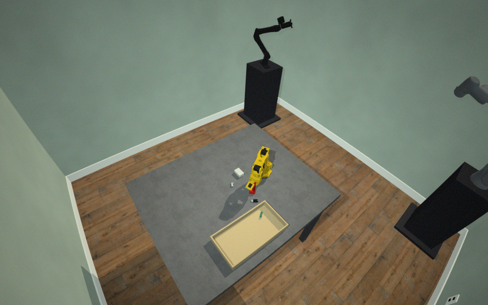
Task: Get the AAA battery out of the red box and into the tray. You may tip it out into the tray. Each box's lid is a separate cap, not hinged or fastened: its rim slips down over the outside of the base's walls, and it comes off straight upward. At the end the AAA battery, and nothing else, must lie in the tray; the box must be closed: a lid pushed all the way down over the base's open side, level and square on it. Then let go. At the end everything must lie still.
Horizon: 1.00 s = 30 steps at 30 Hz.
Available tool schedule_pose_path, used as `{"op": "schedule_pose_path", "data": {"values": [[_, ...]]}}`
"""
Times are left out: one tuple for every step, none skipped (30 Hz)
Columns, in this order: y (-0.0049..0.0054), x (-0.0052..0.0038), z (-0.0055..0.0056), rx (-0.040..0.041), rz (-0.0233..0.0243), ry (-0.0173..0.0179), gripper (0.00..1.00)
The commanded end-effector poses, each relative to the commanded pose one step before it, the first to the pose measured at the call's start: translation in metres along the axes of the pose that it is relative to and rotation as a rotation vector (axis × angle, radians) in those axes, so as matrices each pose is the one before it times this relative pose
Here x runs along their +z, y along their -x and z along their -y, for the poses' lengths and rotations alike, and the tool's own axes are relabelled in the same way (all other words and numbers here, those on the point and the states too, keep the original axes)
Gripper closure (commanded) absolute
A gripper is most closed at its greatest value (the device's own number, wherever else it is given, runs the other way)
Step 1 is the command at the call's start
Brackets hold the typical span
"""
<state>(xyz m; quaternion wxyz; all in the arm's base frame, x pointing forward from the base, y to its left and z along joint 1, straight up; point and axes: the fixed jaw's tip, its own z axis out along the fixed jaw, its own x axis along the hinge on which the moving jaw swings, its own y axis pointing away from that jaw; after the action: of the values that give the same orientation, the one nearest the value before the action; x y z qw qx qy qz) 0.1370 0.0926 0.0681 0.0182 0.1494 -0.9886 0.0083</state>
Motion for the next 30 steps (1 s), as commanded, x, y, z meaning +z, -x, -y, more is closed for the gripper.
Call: {"op": "schedule_pose_path", "data": {"values": [[0.00052,-0.006181,-0.00105,-0.03939,0.03899,0.01001,0.78],[0.00000,0.000000,0.00000,0.00000,0.00000,0.00000,0.78],[-0.00025,0.000001,-0.00003,-0.01247,-0.00001,0.00003,0.78],[-0.00024,0.000004,-0.00004,-0.01225,0.00001,0.00000,0.78],[-0.00023,-0.000002,-0.00003,-0.01178,-0.00002,-0.00001,0.78],[-0.00022,-0.000002,-0.00004,-0.01119,0.00002,0.00001,0.78],[-0.00020,0.000005,-0.00004,-0.01034,-0.00001,0.00000,0.78],[-0.00018,-0.000001,-0.00003,-0.00936,0.00000,0.00001,0.78],[-0.00016,0.000000,-0.00003,-0.00823,0.00000,-0.00001,0.78],[-0.00014,0.000001,-0.00003,-0.00704,0.00000,0.00000,0.78],[-0.00011,-0.000004,-0.00002,-0.00575,0.00001,0.00001,0.78],[-0.00009,0.000003,-0.00002,-0.00449,-0.00002,-0.00001,0.78],[-0.00006,-0.000002,-0.00001,-0.00327,0.00002,-0.00001,0.78],[-0.00004,0.000004,-0.00001,-0.00210,-0.00001,0.00001,0.78],[-0.00002,-0.000001,0.00000,-0.00119,-0.00001,-0.00001,0.78],[-0.00001,0.000000,-0.00001,-0.00047,0.00000,0.00001,0.78],[0.00000,0.000000,0.00000,-0.00006,0.00000,0.00000,0.78],[0.00000,0.000000,0.00000,0.00000,0.00000,0.00000,0.78],[0.00000,0.000000,0.00000,0.00000,0.00000,0.00000,0.78],[0.00000,0.000000,0.00000,0.00002,-0.00001,0.00000,0.78],[0.00000,0.000000,0.00000,0.00000,0.00000,0.00000,0.78],[0.00000,0.000000,0.00000,0.00000,0.00000,0.00000,0.78],[0.00000,0.000000,0.00000,0.00000,0.00000,0.00000,0.78],[0.00000,0.000000,0.00000,0.00000,0.00000,0.00000,0.78],[0.00000,0.000000,0.00000,0.00000,0.00000,0.00000,0.78],[0.00000,0.000000,0.00000,0.00000,0.00000,0.00000,0.78],[0.00000,0.000000,0.00000,0.00000,0.00000,0.00000,0.78],[0.00000,0.000000,0.00000,0.00000,0.00000,0.00000,0.78],[0.00000,0.000000,0.00000,0.00000,0.00000,0.00000,0.78],[0.00000,0.000000,0.00000,0.00000,0.00000,0.00000,0.78]]}}
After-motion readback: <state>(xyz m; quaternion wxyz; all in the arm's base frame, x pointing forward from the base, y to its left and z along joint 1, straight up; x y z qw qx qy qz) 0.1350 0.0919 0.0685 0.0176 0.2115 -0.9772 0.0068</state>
